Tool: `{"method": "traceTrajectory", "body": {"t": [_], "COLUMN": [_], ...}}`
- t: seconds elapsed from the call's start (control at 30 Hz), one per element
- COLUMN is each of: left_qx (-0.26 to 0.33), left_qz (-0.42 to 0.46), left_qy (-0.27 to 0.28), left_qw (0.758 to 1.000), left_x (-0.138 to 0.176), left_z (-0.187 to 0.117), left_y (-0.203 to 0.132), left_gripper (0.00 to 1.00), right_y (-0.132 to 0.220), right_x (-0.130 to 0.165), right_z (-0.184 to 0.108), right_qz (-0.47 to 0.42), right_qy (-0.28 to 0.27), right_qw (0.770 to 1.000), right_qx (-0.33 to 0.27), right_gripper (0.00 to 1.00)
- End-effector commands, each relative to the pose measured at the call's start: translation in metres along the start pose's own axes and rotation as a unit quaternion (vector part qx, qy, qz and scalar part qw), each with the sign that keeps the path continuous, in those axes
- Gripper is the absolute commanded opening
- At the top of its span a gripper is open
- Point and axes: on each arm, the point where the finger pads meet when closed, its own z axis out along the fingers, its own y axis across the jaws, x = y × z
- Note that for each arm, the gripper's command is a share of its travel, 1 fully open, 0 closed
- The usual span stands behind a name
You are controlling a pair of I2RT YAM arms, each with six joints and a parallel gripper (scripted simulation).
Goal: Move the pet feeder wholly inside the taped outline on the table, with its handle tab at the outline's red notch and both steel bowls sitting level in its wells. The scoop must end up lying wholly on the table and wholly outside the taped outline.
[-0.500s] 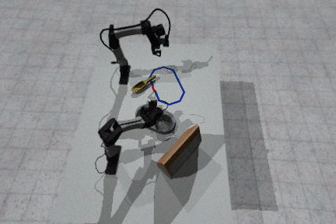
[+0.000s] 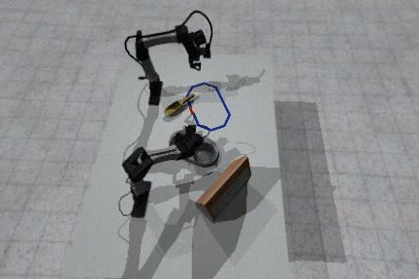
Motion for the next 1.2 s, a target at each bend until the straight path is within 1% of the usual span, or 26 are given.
{"method": "traceTrajectory", "body": {"t": [0.0,0.07,0.13,0.27,0.33,0.4,0.53,0.6,0.77,0.93,1.0,1.03,1.17], "left_qx": [-0.002,-0.002,0.003,0.013,0.024,0.038,0.061,0.061,0.080,0.092,0.097,0.099,0.101], "left_qz": [-0.001,-0.001,0.001,0.013,0.022,0.029,0.053,0.053,0.081,0.104,0.112,0.115,0.121], "left_qy": [-0.007,-0.007,-0.017,-0.034,-0.046,-0.053,-0.063,-0.063,-0.072,-0.079,-0.081,-0.081,-0.076], "left_qw": [1.000,1.000,1.000,0.999,0.998,0.997,0.995,0.995,0.991,0.987,0.986,0.985,0.985], "left_x": [-0.002,-0.002,-0.005,-0.002,0.007,0.023,0.057,0.057,0.095,0.119,0.126,0.128,0.132], "left_z": [-0.003,-0.003,-0.003,-0.003,-0.001,0.003,0.011,0.011,0.020,0.027,0.028,0.029,0.032], "left_y": [0.001,0.001,-0.001,-0.010,-0.021,-0.036,-0.062,-0.062,-0.089,-0.107,-0.112,-0.113,-0.116], "left_gripper": [1.00,1.00,1.00,1.00,1.00,1.00,1.00,1.00,1.00,1.00,1.00,1.00,1.00], "right_y": [0.000,0.000,-0.003,-0.003,0.011,0.034,0.082,0.082,0.137,0.171,0.180,0.178,0.179], "right_x": [-0.007,-0.007,-0.007,-0.024,-0.046,-0.073,-0.117,-0.117,-0.157,-0.175,-0.178,-0.174,-0.175], "right_z": [-0.003,-0.003,-0.004,-0.005,-0.005,-0.008,-0.020,-0.020,-0.043,-0.059,-0.061,-0.054,-0.055], "right_qz": [-0.008,-0.008,-0.002,0.005,-0.001,-0.014,-0.032,-0.032,-0.042,-0.047,-0.051,-0.054,-0.055], "right_qy": [-0.007,-0.007,-0.002,0.014,0.014,0.000,-0.044,-0.044,-0.105,-0.142,-0.147,-0.138,-0.139], "right_qw": [1.000,1.000,1.000,0.997,0.993,0.989,0.982,0.982,0.974,0.970,0.971,0.973,0.973], "right_qx": [0.002,0.002,0.016,0.074,0.113,0.146,0.181,0.181,0.196,0.189,0.179,0.178,0.177], "right_gripper": [1.00,1.00,1.00,1.00,1.00,1.00,1.00,1.00,1.00,1.00,1.00,1.00,1.00]}}
